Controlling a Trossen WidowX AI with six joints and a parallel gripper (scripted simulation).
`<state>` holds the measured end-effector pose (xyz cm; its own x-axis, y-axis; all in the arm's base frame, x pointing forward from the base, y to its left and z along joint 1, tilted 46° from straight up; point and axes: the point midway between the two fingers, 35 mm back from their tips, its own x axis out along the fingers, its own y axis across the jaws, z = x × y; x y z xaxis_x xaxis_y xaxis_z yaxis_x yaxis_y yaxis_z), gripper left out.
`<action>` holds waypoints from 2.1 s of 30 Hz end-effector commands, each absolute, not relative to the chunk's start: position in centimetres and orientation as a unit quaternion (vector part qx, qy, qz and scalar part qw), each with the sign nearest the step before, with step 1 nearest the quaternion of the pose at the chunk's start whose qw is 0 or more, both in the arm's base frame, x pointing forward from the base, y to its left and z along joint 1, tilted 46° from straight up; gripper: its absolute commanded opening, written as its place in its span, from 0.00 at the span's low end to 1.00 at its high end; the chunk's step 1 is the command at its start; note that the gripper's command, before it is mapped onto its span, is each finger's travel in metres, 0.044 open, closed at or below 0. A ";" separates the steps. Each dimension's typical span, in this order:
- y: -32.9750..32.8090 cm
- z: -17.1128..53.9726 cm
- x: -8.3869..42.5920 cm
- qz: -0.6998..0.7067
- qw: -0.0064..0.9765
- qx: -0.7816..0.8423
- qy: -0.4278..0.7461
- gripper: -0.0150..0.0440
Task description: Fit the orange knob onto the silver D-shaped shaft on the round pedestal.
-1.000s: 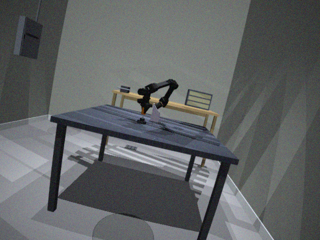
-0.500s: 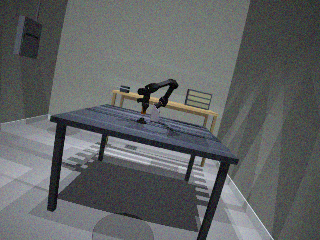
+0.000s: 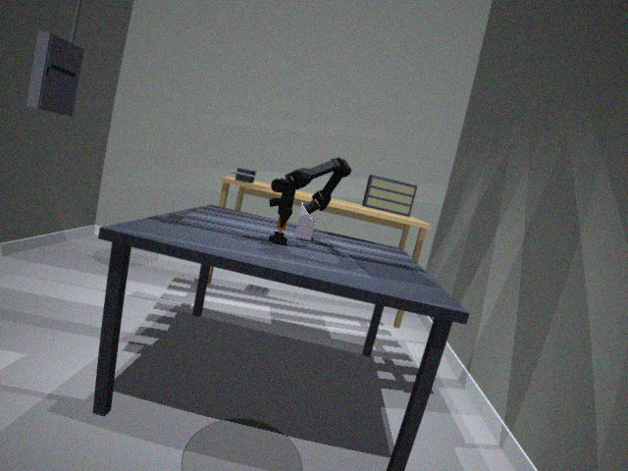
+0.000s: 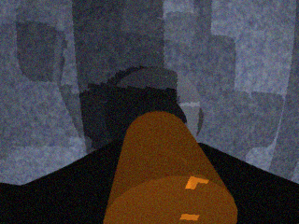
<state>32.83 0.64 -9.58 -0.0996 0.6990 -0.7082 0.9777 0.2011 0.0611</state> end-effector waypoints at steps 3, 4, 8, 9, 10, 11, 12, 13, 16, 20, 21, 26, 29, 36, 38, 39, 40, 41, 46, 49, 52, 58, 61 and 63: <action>0.2 -9.5 32.9 -0.218 0.316 0.594 0.707 0.25; 0.2 -9.6 32.9 -0.218 0.316 0.594 0.707 0.25; 0.1 -9.7 32.8 -0.218 0.316 0.594 0.707 0.25; 0.1 -9.8 32.8 -0.218 0.316 0.594 0.707 0.25; 0.1 -9.8 32.8 -0.218 0.316 0.594 0.707 0.25; 0.2 -9.9 32.8 -0.218 0.316 0.594 0.707 0.25; 0.2 -9.9 32.8 -0.218 0.316 0.594 0.707 0.25; 0.3 -9.9 32.8 -0.218 0.316 0.594 0.707 0.25; 0.3 -9.9 32.8 -0.218 0.316 0.594 0.707 0.25; 0.5 -9.9 32.7 -0.218 0.316 0.594 0.707 0.25; 0.6 -10.0 32.7 -0.218 0.316 0.594 0.707 0.25; 1.0 -10.3 32.7 -0.216 0.318 0.593 0.707 0.25; 1.1 -10.4 32.7 -0.216 0.318 0.593 0.707 0.25; 1.5 -11.0 32.6 -0.216 0.318 0.593 0.707 0.25; 1.6 -11.1 32.5 -0.216 0.318 0.593 0.707 0.25; 1.7 -11.2 32.5 -0.216 0.318 0.593 0.707 0.25; 1.7 -11.2 32.5 -0.216 0.318 0.593 0.707 0.25; 1.6 -11.0 32.6 -0.215 0.321 0.591 0.709 0.25; 1.6 -11.0 32.6 -0.215 0.321 0.591 0.709 0.25; 1.6 -11.0 32.6 -0.215 0.321 0.591 0.709 0.34; 1.6 -11.0 32.6 -0.215 0.321 0.591 0.709 0.48; 1.6 -11.0 32.6 -0.215 0.321 0.591 0.709 0.74; 1.6 -11.0 32.6 -0.215 0.321 0.591 0.709 0.88; 1.6 -11.0 32.6 -0.215 0.321 0.591 0.709 0.97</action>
<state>32.56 1.65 -11.00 -0.0963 0.6998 -0.7078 0.9751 0.2091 0.0741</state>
